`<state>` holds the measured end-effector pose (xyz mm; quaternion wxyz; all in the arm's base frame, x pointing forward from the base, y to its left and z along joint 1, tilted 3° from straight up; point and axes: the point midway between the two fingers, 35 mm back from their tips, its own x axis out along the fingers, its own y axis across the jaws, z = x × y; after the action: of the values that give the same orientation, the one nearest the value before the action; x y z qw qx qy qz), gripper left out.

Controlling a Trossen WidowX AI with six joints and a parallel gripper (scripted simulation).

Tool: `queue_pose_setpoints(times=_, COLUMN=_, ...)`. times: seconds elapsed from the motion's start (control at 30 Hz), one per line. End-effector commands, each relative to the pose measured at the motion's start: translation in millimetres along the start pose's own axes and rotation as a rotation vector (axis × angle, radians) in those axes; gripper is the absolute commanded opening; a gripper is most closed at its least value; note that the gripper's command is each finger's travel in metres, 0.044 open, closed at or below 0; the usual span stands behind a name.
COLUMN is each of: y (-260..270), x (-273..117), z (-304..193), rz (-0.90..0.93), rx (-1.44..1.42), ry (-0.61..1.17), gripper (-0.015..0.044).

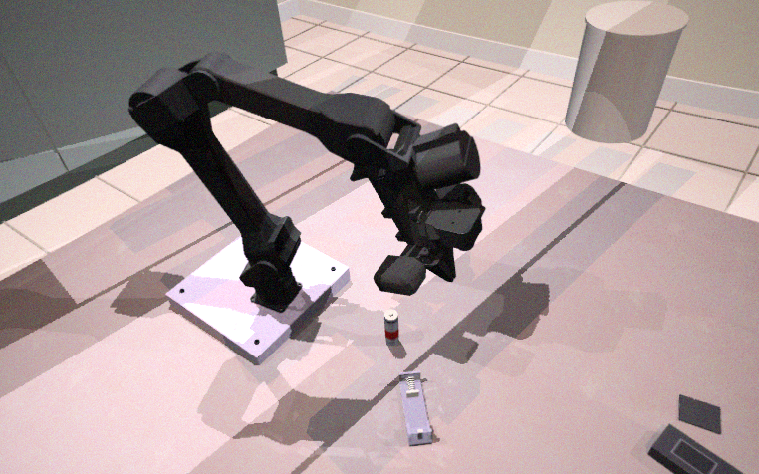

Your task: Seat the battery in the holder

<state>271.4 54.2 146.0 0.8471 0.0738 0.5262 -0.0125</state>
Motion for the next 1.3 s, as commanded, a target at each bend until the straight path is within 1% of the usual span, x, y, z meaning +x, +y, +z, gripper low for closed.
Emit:
queue_pose_setpoints(times=0.0, y=-3.4, x=-11.8, z=-57.4, rz=-0.171, rx=0.044, ry=0.404, gripper=0.0)
queue_pose_setpoints(times=0.37, y=-3.5, x=-10.6, z=-57.7, rz=-0.171, rx=0.044, ry=0.404, gripper=0.0)
queue_pose_setpoints(times=0.7, y=-13.8, x=52.1, z=-83.8, rz=-0.172, rx=0.044, ry=0.403, gripper=0.0)
queue_pose_setpoints(times=0.77, y=-15.8, x=59.8, z=-88.6, rz=-0.172, rx=0.044, ry=0.403, gripper=0.0)
queue_pose_setpoints(times=1.27, y=-35.1, x=58.2, z=-87.2, rz=-0.173, rx=0.044, ry=0.403, gripper=0.0)
